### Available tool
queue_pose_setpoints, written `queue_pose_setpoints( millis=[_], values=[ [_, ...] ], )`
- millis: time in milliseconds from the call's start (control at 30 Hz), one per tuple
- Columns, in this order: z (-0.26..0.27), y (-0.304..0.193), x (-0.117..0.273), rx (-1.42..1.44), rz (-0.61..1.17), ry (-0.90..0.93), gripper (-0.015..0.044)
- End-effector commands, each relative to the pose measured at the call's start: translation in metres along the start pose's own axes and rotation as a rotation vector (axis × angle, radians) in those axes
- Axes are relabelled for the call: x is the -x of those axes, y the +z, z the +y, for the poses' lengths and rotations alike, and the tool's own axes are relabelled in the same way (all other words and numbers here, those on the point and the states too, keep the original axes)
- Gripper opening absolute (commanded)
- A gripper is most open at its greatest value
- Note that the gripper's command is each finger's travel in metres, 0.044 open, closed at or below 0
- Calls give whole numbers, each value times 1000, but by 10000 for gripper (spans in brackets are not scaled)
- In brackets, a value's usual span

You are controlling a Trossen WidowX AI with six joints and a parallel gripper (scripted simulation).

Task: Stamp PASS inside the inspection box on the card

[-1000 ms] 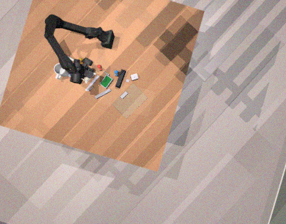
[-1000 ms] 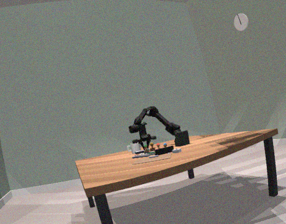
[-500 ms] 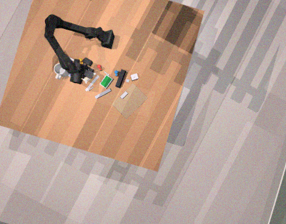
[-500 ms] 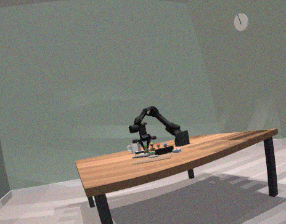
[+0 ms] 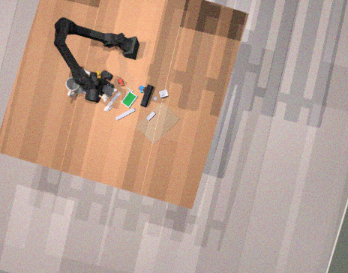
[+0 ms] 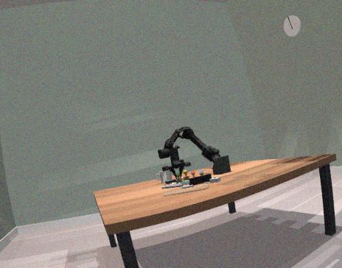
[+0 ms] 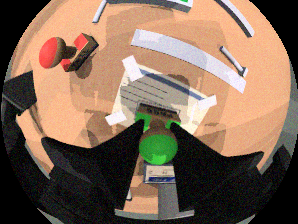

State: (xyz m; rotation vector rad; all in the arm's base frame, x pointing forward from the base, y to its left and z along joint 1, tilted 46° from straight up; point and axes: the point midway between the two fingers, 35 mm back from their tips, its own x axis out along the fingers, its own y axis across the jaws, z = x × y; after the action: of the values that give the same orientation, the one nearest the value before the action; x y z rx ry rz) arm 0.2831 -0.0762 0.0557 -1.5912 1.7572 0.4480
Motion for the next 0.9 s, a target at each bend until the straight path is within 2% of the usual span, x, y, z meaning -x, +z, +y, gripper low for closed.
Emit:
queue_pose_setpoints(
  millis=[0,867],
  values=[
    [-1,-1,0,-3,5,-2,0],
    [-2,0,20,-3,2,-1,0]
  ],
)
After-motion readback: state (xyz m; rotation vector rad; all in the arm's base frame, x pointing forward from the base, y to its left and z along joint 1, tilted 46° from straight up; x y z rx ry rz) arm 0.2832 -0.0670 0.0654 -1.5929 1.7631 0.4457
